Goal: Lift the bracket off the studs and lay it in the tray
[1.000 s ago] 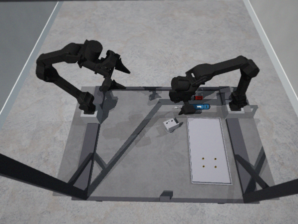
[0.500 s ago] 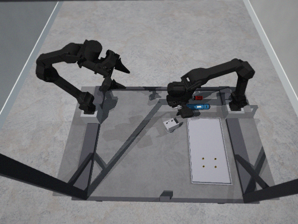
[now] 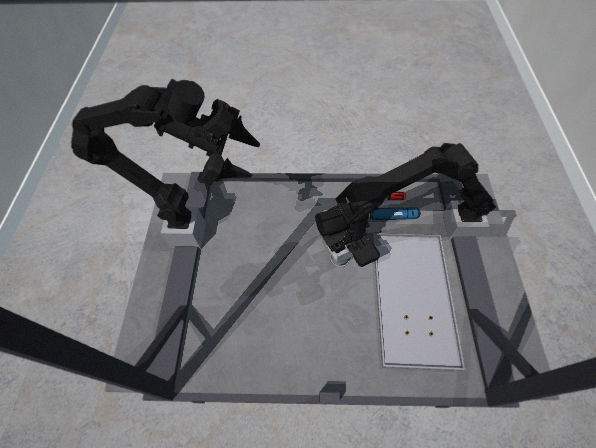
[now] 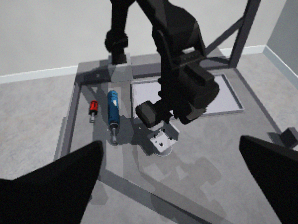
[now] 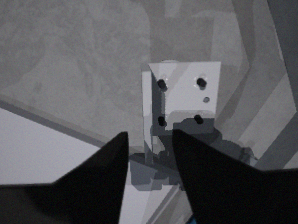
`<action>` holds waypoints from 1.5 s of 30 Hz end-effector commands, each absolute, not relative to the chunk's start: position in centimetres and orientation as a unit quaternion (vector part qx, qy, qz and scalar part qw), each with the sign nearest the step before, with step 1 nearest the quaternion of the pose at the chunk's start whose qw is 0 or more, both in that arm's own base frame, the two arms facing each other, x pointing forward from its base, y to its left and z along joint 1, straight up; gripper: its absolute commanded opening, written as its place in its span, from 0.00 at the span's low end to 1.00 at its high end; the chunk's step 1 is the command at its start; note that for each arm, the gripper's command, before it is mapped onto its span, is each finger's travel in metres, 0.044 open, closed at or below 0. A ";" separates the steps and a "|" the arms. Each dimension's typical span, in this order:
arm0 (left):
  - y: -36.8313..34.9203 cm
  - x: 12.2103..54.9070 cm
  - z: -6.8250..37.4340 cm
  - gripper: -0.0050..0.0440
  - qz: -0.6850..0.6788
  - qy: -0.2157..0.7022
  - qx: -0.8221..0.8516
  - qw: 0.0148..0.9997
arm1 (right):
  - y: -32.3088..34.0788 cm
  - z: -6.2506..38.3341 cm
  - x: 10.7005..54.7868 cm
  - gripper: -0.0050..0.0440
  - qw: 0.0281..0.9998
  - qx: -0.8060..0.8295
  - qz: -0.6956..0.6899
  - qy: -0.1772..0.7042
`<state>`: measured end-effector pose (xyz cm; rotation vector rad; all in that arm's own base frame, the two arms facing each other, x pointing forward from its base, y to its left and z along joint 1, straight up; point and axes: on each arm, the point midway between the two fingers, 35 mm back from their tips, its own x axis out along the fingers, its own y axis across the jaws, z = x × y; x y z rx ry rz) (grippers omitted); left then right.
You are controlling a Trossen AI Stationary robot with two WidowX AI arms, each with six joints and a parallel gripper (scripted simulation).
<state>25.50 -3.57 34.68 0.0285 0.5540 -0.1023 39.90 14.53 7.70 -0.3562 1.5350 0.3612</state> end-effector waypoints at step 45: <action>-3.6 25.3 35.1 1.00 -0.050 0.267 0.014 0.962 | 15.0 4.5 40.6 0.12 0.706 -0.161 0.166 0.669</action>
